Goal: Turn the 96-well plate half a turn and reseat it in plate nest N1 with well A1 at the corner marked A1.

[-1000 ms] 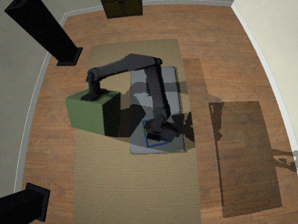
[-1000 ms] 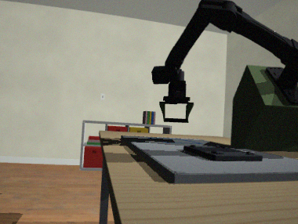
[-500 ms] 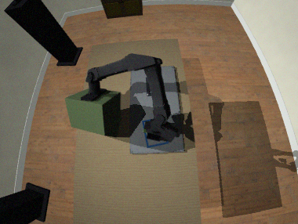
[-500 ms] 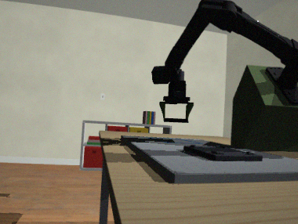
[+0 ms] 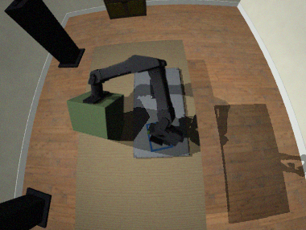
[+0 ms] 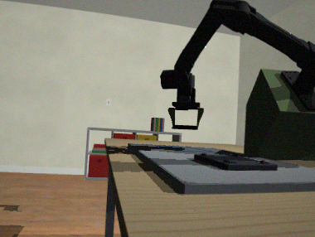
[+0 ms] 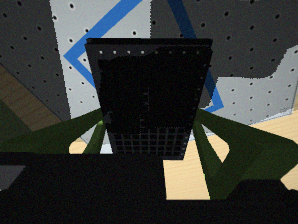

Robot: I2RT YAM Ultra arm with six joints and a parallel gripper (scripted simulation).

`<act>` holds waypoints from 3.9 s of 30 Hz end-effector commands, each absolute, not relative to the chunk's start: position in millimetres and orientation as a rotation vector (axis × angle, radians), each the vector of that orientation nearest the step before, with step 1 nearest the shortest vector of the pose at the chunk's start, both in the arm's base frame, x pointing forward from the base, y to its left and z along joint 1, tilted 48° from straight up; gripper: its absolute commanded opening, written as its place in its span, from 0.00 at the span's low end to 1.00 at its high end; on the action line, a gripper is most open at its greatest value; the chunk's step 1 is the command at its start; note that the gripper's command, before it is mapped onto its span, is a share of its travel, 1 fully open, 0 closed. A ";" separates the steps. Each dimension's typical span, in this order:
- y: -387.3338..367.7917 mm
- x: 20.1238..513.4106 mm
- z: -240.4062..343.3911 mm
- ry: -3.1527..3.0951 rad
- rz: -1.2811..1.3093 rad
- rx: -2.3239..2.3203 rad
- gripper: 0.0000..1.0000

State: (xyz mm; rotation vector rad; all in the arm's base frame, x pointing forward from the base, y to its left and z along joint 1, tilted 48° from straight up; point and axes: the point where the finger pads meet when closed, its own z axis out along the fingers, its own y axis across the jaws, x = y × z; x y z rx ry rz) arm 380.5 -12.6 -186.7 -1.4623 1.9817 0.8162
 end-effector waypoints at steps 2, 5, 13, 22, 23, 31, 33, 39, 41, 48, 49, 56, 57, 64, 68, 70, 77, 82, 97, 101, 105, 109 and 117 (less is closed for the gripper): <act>-25.1 384.8 -181.9 2.079 0.835 -1.336 0.00; -25.1 384.8 -181.9 2.079 0.835 -1.336 0.00; -25.0 384.7 -181.9 2.079 0.835 -1.336 0.00; -25.0 384.7 -181.9 2.079 0.835 -1.336 0.00; -25.0 384.7 -181.9 2.079 0.835 -1.336 0.00; -25.0 384.7 -181.9 2.079 0.835 -1.336 0.00; -25.0 384.7 -181.9 2.079 0.835 -1.336 0.00; -25.0 384.7 -181.9 2.079 0.835 -1.336 0.00; -25.0 384.7 -181.9 2.079 0.835 -1.336 0.00; -25.0 384.7 -181.9 2.079 0.835 -1.336 0.00; -25.0 384.7 -181.9 2.079 0.835 -1.336 0.00; -25.0 384.7 -181.9 2.079 0.835 -1.336 0.00; -25.0 384.7 -181.9 2.079 0.835 -1.336 0.00; -25.0 384.7 -181.9 2.079 0.835 -1.336 0.00; -25.0 384.7 -181.9 2.079 0.835 -1.336 0.00; -24.1 384.9 -182.8 2.079 0.835 -1.336 0.00; -21.7 385.2 -185.0 2.079 0.835 -1.336 0.00; -19.1 385.6 -187.2 2.079 0.835 -1.336 0.00; -12.7 386.4 -193.0 2.079 0.835 -1.336 0.00; -10.7 386.7 -194.8 2.079 0.835 -1.336 0.00; -9.3 386.9 -196.2 2.079 0.835 -1.336 0.00; -7.8 387.0 -197.5 2.079 0.835 -1.336 0.00; -3.8 387.6 -201.1 2.079 0.835 -1.335 0.00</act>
